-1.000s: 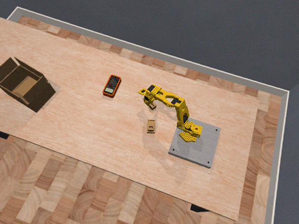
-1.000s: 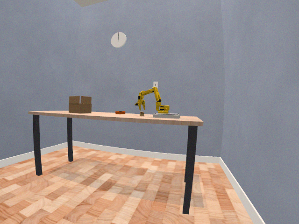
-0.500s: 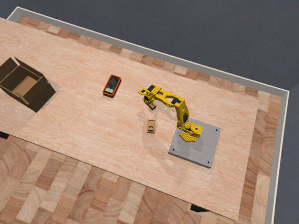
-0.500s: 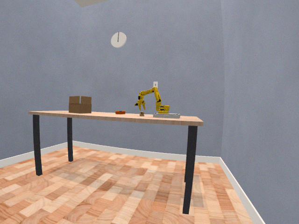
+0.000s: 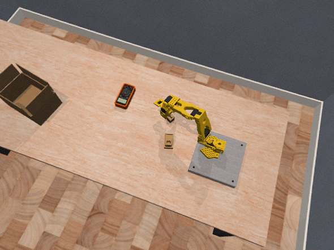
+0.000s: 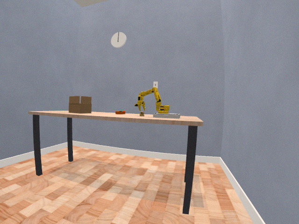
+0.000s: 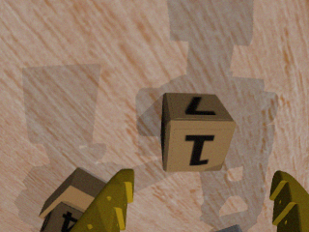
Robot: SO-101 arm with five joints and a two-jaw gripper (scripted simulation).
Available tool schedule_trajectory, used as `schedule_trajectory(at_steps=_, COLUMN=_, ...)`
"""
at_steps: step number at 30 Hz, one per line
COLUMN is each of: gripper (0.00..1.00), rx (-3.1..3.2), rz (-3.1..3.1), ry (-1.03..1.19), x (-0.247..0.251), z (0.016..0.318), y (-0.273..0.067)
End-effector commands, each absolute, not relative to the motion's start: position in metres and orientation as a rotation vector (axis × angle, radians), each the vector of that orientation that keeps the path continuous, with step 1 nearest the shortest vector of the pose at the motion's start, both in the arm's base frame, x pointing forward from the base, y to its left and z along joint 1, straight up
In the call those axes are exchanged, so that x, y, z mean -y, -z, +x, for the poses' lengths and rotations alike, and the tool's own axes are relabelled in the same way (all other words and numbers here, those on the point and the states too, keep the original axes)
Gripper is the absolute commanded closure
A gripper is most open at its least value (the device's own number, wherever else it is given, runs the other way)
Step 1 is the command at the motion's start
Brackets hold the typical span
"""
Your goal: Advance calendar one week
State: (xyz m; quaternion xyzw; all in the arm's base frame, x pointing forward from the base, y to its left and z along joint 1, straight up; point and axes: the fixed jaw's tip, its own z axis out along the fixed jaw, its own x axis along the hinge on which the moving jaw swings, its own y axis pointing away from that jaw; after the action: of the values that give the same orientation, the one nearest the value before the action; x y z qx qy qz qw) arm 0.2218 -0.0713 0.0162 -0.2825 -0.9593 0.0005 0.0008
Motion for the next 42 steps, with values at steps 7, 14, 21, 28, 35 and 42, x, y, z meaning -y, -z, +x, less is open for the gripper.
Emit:
schedule_trajectory(at_steps=7, gripper=0.65, rx=3.001, rz=-0.856, ry=0.002, x=0.069, z=0.22, y=0.004)
schedule_trajectory(at_steps=14, gripper=0.65, rx=3.001, rz=-0.856, ry=0.002, x=0.069, z=0.219, y=0.011)
schedule_trajectory(at_steps=21, gripper=0.65, rx=3.001, rz=-0.856, ry=0.002, x=0.069, z=0.219, y=0.017)
schedule_trajectory(at_steps=28, gripper=0.65, rx=3.001, rz=-0.856, ry=0.002, x=0.068, z=0.219, y=0.018)
schedule_trajectory(at_steps=35, gripper=0.65, rx=3.001, rz=-0.856, ry=0.002, x=0.069, z=0.219, y=0.018)
schedule_trajectory(at_steps=42, gripper=0.67, rx=3.001, rz=-0.856, ry=0.002, x=0.07, z=0.218, y=0.018)
